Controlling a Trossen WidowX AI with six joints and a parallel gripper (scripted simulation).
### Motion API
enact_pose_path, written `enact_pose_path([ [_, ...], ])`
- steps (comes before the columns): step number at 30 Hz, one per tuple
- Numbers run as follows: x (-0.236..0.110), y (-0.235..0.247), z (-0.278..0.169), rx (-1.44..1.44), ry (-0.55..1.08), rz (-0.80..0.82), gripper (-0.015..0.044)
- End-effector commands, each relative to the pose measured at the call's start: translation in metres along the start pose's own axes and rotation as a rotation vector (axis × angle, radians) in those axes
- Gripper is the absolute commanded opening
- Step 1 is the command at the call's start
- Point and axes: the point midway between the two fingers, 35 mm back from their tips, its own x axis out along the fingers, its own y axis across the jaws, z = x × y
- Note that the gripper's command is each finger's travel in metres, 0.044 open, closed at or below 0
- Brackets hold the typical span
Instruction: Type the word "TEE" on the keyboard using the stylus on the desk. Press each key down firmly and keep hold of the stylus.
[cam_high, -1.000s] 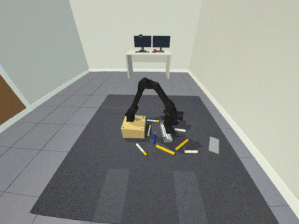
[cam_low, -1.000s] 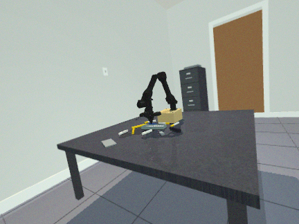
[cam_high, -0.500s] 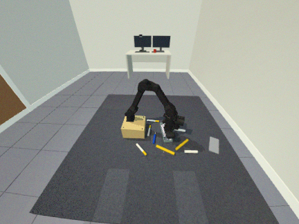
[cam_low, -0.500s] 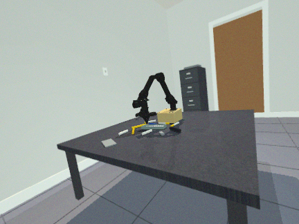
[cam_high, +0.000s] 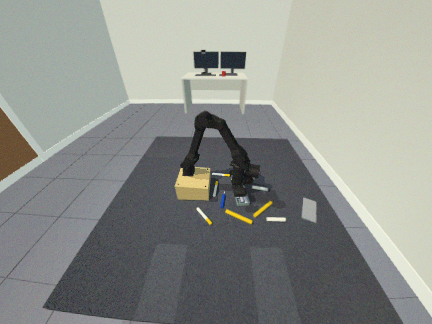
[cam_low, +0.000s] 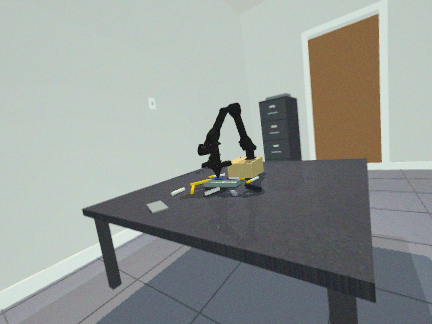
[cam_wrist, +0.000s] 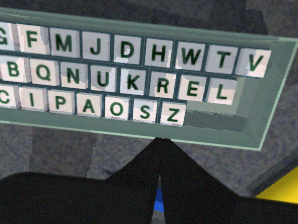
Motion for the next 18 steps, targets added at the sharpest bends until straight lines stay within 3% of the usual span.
enact_pose_path([
  [1,0.0,0.032,0.002,-0.005,0.001,0.005,0.0],
  [5,0.0,0.078,-0.001,-0.004,0.001,0.009,0.0],
  [15,0.0,0.08,-0.001,-0.004,0.001,0.009,0.0],
  [18,-0.022,0.079,0.0,-0.004,0.0,0.009,0.0],
])
